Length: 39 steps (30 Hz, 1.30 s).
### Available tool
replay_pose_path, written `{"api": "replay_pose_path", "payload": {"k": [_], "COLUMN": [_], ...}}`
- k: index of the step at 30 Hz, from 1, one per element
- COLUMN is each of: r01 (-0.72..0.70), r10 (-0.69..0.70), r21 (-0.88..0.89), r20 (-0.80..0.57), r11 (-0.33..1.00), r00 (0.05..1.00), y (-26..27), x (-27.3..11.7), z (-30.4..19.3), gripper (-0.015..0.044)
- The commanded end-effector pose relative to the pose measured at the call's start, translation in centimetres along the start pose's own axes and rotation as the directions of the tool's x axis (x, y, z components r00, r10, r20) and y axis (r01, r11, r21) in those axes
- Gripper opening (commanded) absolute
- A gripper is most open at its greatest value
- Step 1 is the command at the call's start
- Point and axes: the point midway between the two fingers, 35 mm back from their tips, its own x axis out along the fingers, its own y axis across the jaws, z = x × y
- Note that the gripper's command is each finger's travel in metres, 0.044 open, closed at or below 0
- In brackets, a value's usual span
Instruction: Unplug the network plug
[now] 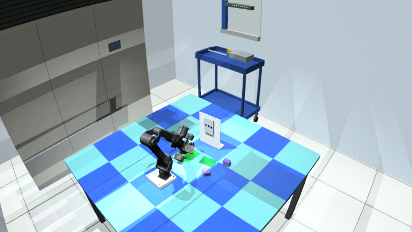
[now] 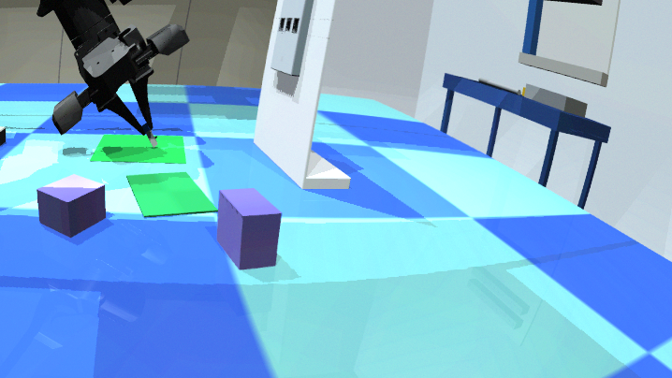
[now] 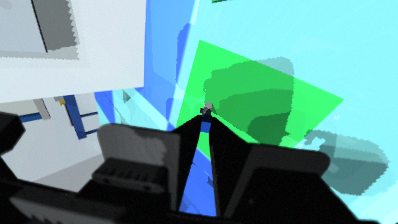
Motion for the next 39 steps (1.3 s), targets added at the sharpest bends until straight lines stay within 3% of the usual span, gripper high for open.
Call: {"api": "replay_pose_path", "payload": {"k": [1,9,15,39], "r01": [0.003,0.0,0.0,0.002], "r10": [-0.004,0.0,0.0,-0.002], "r21": [-0.003,0.0,0.0,-0.001], "r20": [-0.004,0.0,0.0,-0.002], "r11": [1.0,1.0,1.0,1.0], "r00": [1.0,1.0,1.0,1.0], "y": [-0.2,0.0,0.0,0.0], "x": [0.2,0.1,0.1,-1.4], "z": [0.0,0.0,0.0,0.0], "gripper": [0.0,0.0,0.0156,0.0156]}}
